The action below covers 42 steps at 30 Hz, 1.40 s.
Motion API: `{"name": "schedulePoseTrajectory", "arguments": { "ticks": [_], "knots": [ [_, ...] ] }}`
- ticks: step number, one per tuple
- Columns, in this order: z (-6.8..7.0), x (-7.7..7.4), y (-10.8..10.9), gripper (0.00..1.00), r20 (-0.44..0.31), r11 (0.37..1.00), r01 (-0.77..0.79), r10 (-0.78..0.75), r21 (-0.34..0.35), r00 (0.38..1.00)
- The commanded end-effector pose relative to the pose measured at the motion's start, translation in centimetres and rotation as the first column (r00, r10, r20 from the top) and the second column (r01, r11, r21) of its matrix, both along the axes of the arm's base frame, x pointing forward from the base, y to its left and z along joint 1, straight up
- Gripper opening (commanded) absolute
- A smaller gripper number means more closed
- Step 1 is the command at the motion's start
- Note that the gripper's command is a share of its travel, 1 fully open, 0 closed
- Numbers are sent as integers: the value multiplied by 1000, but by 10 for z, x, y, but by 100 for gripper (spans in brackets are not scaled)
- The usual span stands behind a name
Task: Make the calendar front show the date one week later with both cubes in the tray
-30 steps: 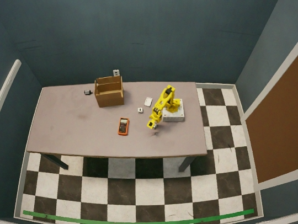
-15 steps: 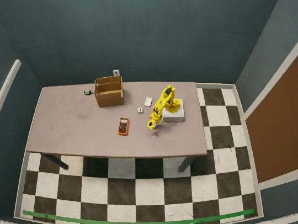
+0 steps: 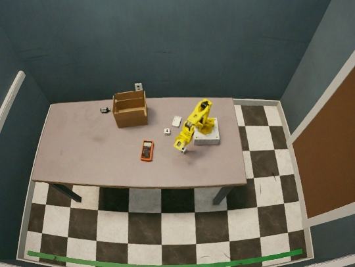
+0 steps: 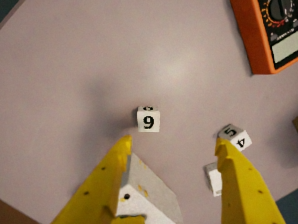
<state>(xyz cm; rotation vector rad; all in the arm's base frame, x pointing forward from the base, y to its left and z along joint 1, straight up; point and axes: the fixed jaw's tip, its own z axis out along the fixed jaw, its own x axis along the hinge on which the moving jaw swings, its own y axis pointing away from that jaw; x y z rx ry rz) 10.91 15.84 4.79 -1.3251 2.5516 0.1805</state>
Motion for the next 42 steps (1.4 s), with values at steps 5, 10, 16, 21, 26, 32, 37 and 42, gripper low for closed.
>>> {"name": "schedulePoseTrajectory", "arguments": {
  "ticks": [5, 10, 16, 21, 26, 32, 37, 42],
  "knots": [
    [34, 5, 10, 35, 118, 988, -26, 8, 152, 993],
    [39, 6, 10, 35, 135, 984, -29, 5, 174, 991],
    [39, 6, 10, 35, 136, 984, -30, 6, 174, 991],
    [39, 6, 10, 35, 142, 985, -44, 19, 169, 990],
    [38, 6, 10, 35, 160, 984, -86, 61, 154, 985],
    [37, 6, 9, 35, 184, 981, -145, 120, 132, 976],
    [34, 6, 7, 35, 224, 964, -249, 225, 88, 948],
    [31, 7, 5, 35, 268, 925, -378, 359, 24, 894]
  ]
}}
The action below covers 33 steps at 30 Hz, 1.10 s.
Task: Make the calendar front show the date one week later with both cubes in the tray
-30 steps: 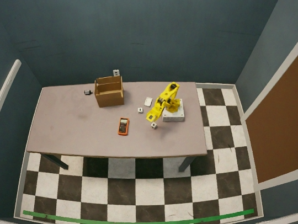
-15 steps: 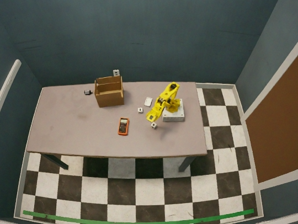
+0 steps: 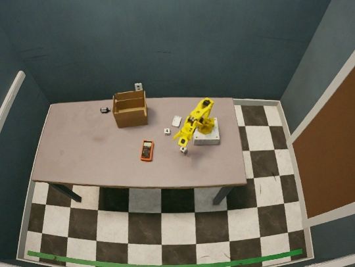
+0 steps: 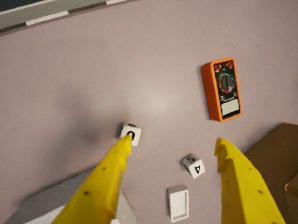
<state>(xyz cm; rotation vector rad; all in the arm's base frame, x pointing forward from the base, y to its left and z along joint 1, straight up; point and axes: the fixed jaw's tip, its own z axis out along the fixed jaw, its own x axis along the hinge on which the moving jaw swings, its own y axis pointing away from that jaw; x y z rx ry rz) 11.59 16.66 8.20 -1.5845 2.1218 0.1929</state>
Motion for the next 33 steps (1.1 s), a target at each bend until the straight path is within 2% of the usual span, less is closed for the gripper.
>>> {"name": "schedulePoseTrajectory", "arguments": {
  "ticks": [1, 6, 11, 20, 22, 33],
  "knots": [
    [-4, 0, -3, 35, 52, 994, -106, 108, -38, 993],
    [-6, 1, -5, 35, 90, 978, -196, 203, -77, 975],
    [-9, 2, -8, 35, 146, 925, -346, 368, -156, 918],
    [-15, 4, -13, 35, 206, 759, -570, 641, -314, 739],
    [-15, 4, -13, 35, 206, 759, -570, 641, -314, 739],
    [-21, 7, -17, 35, 208, 531, -707, 843, -468, 496]
  ]
}}
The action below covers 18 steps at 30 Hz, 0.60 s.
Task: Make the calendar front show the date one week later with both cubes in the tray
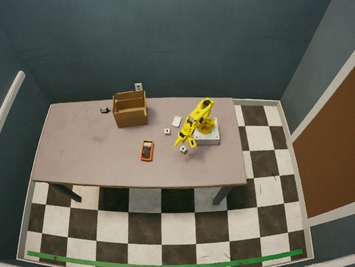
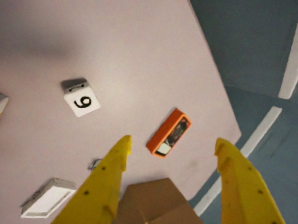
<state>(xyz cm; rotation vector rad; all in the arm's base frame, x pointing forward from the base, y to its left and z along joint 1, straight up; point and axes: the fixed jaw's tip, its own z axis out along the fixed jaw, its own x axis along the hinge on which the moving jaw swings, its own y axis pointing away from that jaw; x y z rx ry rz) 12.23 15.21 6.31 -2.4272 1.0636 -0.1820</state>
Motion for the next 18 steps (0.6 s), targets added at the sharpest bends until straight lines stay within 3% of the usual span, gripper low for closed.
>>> {"name": "schedulePoseTrajectory", "arguments": {
  "ticks": [1, 18],
  "knots": [
    [-2, 1, -3, 35, 43, 996, -82, 83, -28, 996],
    [-5, 2, -5, 35, 92, 975, -204, 212, -83, 973]
  ]
}}
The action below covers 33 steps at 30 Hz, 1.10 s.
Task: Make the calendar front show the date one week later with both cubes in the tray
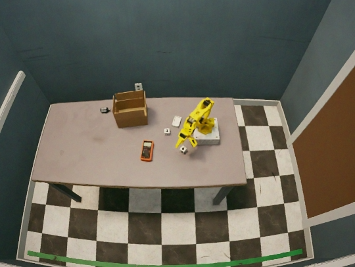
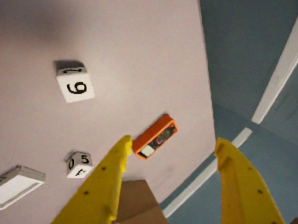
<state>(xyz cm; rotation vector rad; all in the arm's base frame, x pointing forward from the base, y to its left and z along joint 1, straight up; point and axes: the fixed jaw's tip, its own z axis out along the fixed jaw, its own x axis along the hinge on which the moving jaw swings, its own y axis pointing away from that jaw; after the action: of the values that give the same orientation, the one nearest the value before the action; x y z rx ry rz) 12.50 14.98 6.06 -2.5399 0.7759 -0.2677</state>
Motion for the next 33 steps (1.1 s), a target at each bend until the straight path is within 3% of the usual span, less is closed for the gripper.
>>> {"name": "schedulePoseTrajectory", "arguments": {
  "ticks": [1, 12, 20, 22, 28, 33],
  "knots": [
    [-2, 0, -3, 35, 5, 1000, -8, 8, -5, 1000],
    [-9, -2, -5, 35, -23, 999, -9, 8, -38, 1000],
    [-41, -13, -18, 35, -155, 981, -24, -6, -194, 988],
    [-41, -13, -18, 35, -155, 981, -24, -6, -194, 988],
    [-63, -25, -32, 35, -258, 948, -52, -33, -315, 965],
    [-72, -31, -39, 35, -300, 929, -67, -48, -364, 953]
  ]
}}
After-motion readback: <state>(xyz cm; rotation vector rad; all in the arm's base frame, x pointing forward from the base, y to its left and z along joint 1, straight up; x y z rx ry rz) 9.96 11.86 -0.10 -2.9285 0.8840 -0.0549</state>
